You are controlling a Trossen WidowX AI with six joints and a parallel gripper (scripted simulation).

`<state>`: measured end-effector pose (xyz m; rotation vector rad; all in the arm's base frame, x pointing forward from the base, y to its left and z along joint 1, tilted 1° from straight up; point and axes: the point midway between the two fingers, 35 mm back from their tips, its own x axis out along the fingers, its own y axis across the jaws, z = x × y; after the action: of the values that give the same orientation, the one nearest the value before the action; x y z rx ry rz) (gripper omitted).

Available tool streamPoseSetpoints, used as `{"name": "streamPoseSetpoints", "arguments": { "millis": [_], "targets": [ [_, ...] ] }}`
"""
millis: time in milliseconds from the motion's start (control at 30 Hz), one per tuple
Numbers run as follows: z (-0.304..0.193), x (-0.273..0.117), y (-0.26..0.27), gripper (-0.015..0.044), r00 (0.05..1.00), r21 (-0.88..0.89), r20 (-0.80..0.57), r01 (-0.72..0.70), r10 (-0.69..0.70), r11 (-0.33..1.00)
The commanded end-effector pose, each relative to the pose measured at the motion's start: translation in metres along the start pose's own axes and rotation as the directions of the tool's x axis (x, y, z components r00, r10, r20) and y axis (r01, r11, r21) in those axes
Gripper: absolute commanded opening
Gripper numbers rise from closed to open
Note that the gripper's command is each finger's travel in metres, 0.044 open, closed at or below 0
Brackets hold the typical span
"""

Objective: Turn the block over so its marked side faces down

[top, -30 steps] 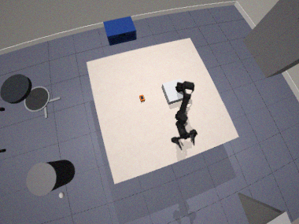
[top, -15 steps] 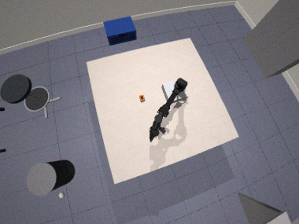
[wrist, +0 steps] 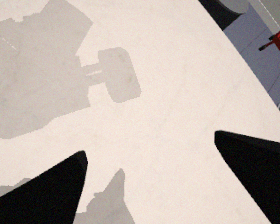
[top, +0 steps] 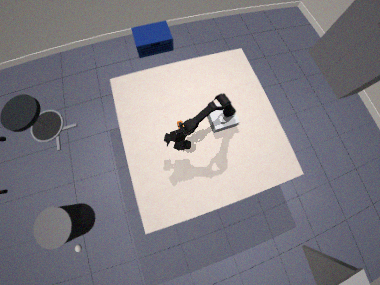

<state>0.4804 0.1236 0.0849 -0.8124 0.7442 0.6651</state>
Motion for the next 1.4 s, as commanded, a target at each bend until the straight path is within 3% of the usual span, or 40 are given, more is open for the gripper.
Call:
{"name": "streamPoseSetpoints", "arguments": {
  "millis": [0,200,333,1367],
  "targets": [
    [-0.056,-0.011,-0.013,0.0440,0.984,0.308,-0.165,-0.012,0.066,0.951],
    [-0.151,-0.051,-0.013,0.0440,0.882,0.736,-0.396,0.139,0.256,0.662],
    [-0.185,-0.075,-0.007,0.0440,0.818,0.831,-0.458,0.254,0.349,0.496],
    [-0.220,-0.021,0.019,0.0440,0.818,0.831,-0.458,0.254,0.349,0.496]
  ]
}}
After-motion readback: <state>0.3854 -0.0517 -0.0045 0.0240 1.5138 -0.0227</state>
